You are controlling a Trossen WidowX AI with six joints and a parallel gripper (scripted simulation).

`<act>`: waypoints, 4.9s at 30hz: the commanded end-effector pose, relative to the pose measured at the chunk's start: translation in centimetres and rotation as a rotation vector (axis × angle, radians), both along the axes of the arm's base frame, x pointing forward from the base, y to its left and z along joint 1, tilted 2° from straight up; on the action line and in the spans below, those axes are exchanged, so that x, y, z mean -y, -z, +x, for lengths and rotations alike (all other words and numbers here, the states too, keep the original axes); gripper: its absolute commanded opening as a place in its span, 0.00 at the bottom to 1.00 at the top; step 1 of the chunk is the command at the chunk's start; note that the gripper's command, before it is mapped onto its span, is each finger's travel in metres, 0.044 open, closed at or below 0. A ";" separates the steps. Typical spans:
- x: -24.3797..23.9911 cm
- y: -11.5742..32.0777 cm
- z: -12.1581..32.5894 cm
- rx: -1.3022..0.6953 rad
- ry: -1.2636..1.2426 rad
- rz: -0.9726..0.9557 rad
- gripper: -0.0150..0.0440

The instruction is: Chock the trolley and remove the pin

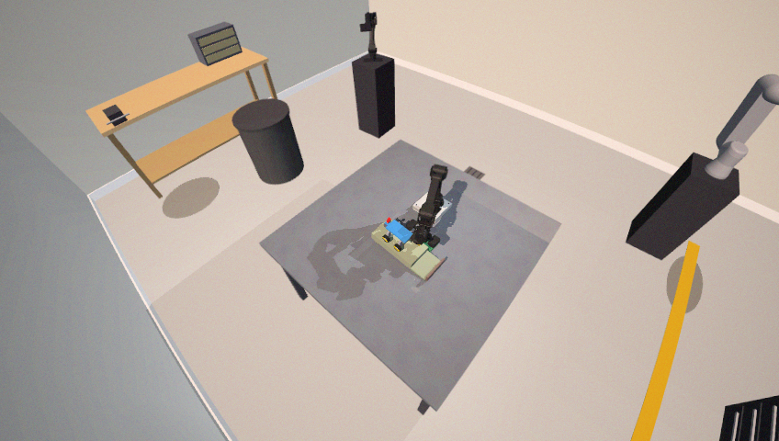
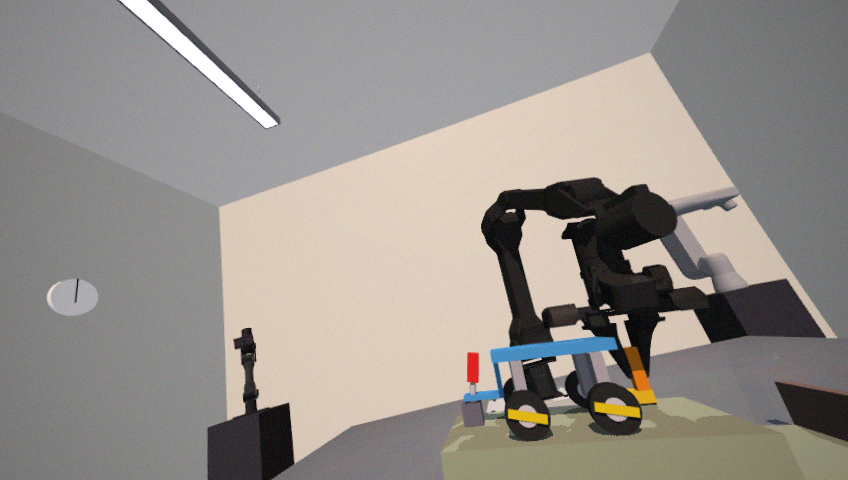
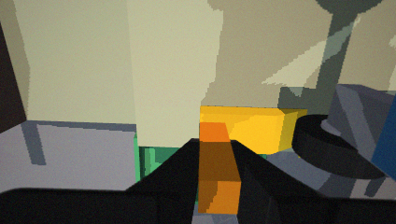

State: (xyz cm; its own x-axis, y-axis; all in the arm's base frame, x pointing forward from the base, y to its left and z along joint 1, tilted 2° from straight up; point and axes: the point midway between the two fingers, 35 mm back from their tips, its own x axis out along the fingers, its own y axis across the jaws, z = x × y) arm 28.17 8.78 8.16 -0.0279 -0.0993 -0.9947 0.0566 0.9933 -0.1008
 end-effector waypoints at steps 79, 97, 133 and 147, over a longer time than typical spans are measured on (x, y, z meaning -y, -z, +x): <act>17.9 -10.3 2.8 -0.316 -1.543 -0.117 0.58; 18.3 -8.8 2.8 -0.316 -1.543 -0.117 0.58; 19.8 -4.0 2.6 -0.317 -1.542 -0.118 0.58; 19.8 -4.0 2.6 -0.313 -1.540 -0.116 0.30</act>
State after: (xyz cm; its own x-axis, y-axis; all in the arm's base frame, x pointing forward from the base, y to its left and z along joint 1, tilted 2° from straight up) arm 30.79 -11.04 12.10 -0.0276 -0.2973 -0.9544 -0.9981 0.0616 0.0097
